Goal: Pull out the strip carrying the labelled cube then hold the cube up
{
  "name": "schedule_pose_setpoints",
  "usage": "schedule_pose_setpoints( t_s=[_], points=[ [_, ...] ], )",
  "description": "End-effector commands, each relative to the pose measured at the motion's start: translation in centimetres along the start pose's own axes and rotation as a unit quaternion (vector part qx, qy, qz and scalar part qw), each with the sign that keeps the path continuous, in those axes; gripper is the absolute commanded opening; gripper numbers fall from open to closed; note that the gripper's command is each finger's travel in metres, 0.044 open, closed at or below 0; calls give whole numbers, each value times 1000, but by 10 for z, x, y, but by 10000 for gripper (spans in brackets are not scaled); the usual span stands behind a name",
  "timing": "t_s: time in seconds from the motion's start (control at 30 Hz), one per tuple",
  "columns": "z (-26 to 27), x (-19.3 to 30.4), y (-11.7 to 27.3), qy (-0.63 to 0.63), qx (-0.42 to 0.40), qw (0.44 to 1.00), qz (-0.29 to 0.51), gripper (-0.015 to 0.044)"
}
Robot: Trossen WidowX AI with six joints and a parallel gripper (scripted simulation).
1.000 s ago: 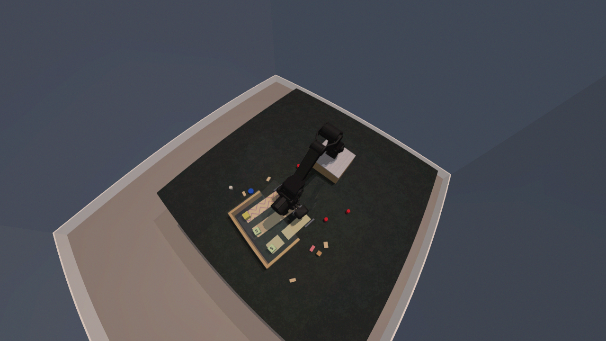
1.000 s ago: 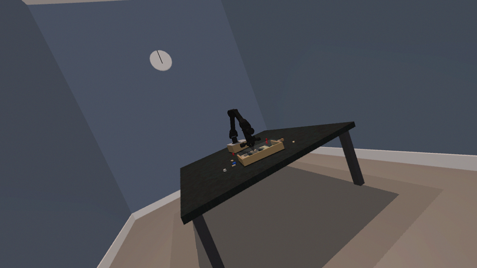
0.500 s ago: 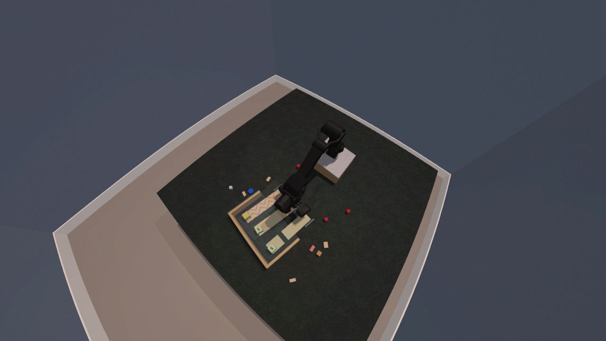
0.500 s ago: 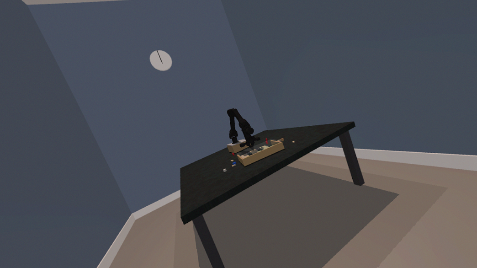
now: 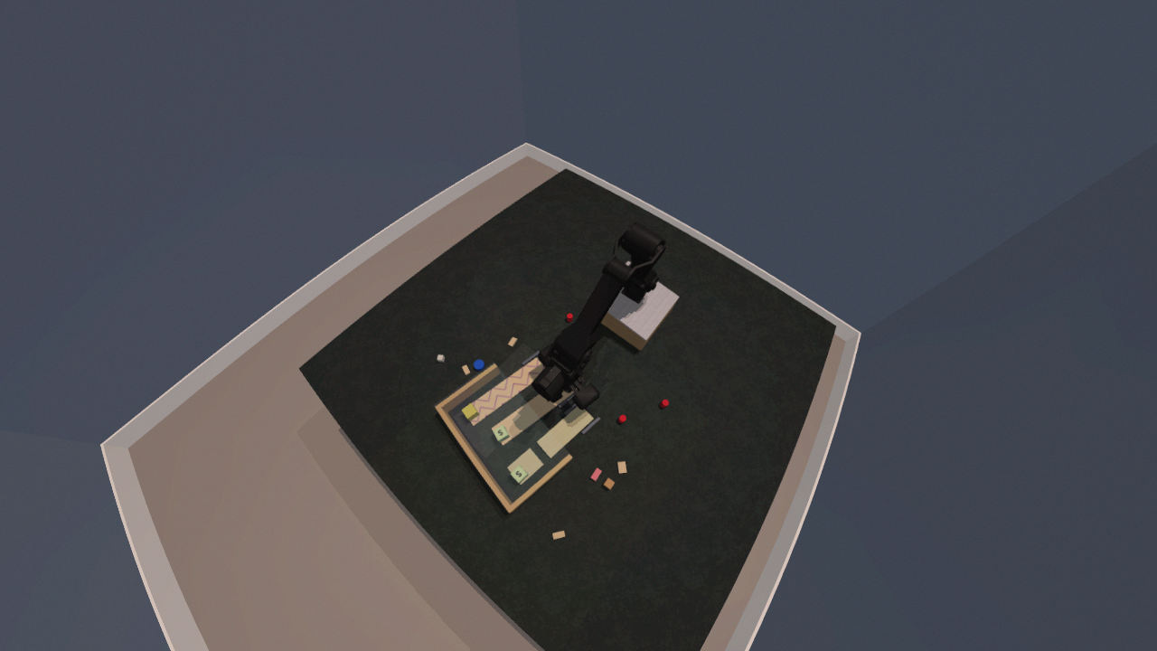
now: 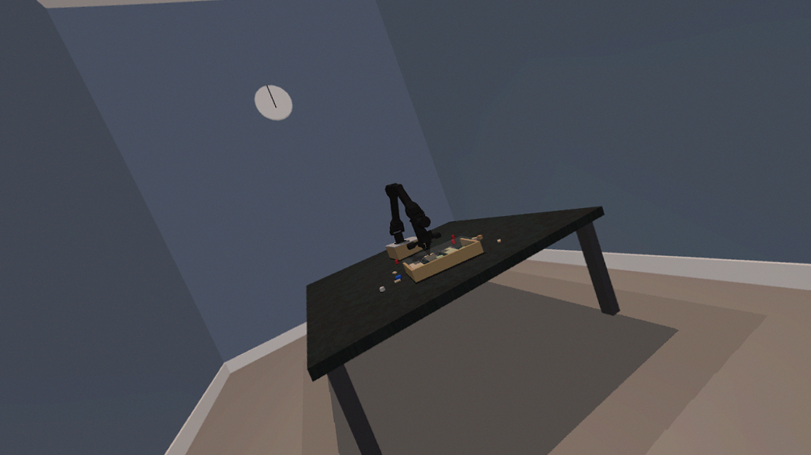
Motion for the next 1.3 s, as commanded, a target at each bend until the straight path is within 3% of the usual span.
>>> schedule_pose_setpoints(
  t_s=[0.0,1.27],
  points=[
    [-3,12,-4,-2,2,1000,9,0],
    [-17,67,-4,-2,3,1000,11,0]
  ],
)
Point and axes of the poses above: the point midway between the two fingers, 35 mm back from their tips, its own y axis back along the fingers, its own z axis across the jaws, x = y × z, the point moved 3 cm from there along y, back along the fingers, and after that the axes turned 11 degrees about -y, right-handed, at the moved point
